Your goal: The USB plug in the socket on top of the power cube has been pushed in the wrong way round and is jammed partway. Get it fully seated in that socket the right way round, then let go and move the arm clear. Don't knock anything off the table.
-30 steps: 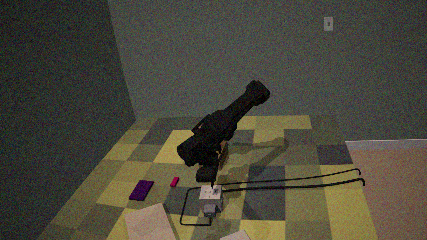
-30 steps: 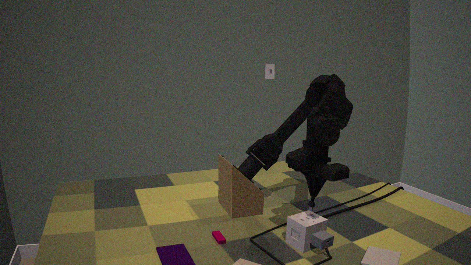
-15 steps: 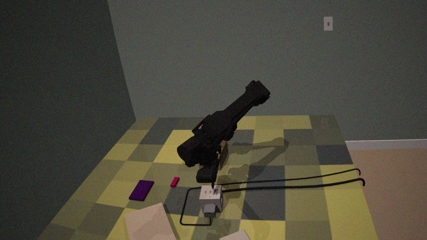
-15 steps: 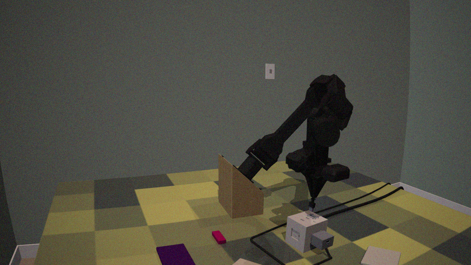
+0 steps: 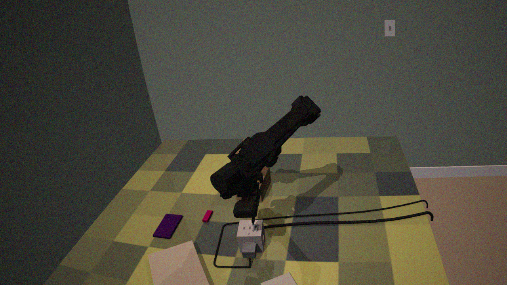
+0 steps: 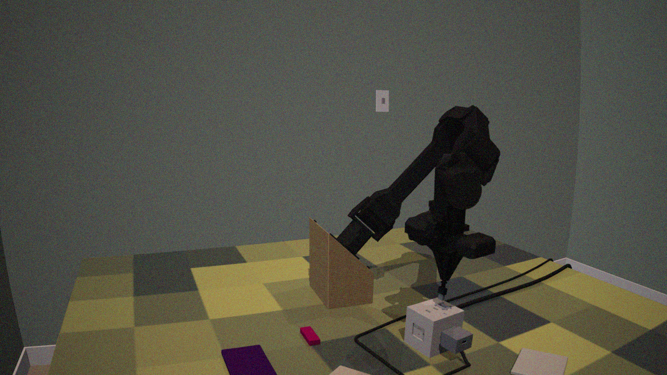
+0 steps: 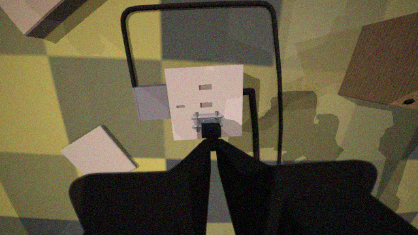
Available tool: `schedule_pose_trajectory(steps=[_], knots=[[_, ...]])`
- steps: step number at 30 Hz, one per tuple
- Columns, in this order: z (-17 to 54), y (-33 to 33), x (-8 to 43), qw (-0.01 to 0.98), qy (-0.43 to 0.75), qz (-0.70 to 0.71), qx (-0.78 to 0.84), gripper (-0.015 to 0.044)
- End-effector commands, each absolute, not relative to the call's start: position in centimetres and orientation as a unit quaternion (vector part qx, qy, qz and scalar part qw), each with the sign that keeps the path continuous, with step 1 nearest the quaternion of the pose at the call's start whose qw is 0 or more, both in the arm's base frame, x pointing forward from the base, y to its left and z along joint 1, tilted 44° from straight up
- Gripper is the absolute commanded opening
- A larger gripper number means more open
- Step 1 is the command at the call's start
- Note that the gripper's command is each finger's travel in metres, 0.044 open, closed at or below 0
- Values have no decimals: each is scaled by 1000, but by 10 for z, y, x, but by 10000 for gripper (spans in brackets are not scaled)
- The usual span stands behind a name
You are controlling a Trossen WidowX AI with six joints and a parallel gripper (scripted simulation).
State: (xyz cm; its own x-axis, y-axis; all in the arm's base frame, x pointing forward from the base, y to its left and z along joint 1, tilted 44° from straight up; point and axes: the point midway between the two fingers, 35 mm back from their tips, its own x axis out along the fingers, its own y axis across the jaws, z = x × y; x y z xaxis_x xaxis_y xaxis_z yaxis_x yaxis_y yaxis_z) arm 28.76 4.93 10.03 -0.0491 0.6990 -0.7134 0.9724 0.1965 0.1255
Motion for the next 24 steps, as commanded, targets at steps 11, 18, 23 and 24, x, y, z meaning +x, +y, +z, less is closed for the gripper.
schedule_pose_trajectory(steps=[11, 18, 23, 24], knots=[[100, 51, 288, 339, 698, -195, 601, 0], [99, 52, 288, 339, 698, -193, 600, 0], [99, 53, 288, 339, 699, -192, 600, 0], [99, 53, 288, 339, 699, -191, 600, 0]])
